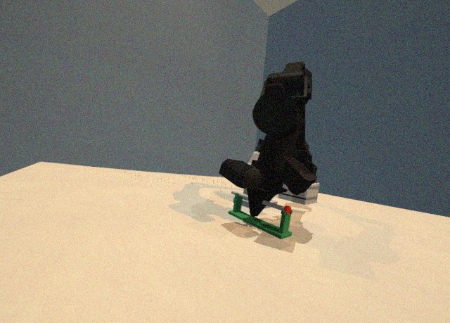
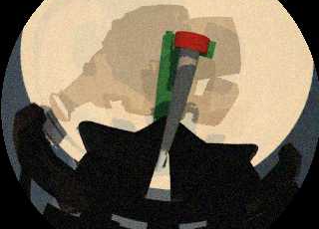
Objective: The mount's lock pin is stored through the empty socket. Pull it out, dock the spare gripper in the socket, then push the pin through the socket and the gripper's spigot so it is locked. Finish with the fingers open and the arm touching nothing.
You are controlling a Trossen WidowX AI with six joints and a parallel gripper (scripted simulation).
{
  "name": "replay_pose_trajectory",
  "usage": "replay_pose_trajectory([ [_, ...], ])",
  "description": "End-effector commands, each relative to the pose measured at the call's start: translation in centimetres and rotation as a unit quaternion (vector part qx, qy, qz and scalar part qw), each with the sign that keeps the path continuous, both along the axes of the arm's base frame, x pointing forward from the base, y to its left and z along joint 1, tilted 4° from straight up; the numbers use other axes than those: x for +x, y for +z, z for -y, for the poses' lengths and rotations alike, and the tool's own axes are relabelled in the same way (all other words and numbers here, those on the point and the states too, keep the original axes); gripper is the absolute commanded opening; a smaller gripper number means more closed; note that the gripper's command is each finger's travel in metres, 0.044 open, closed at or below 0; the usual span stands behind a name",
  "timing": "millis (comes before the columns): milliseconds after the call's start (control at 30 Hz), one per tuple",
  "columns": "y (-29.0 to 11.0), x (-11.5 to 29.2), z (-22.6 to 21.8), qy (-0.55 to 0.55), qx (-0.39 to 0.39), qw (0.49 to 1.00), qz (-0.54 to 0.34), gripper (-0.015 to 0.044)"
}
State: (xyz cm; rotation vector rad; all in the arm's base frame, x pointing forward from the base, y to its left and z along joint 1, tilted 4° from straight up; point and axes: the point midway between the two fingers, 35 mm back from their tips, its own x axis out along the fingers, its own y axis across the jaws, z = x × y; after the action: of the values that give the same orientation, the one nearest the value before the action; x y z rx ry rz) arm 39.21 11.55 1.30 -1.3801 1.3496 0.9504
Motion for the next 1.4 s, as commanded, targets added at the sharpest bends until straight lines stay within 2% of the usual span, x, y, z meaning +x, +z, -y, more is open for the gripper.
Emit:
replay_pose_trajectory([
  [0, 0.5, 0.0, 0.0, 0.002, -0.002, 1.000, -0.001, 0.0000],
  [567, 6.8, -0.7, 0.1, 0.002, -0.002, 1.000, -0.001, 0.0000],
  [1033, 6.3, -0.7, 0.0, 0.012, -0.001, 1.000, -0.003, 0.0008],
  [1367, 6.8, -3.4, -0.6, 0.019, -0.001, 1.000, -0.004, 0.0000],
])
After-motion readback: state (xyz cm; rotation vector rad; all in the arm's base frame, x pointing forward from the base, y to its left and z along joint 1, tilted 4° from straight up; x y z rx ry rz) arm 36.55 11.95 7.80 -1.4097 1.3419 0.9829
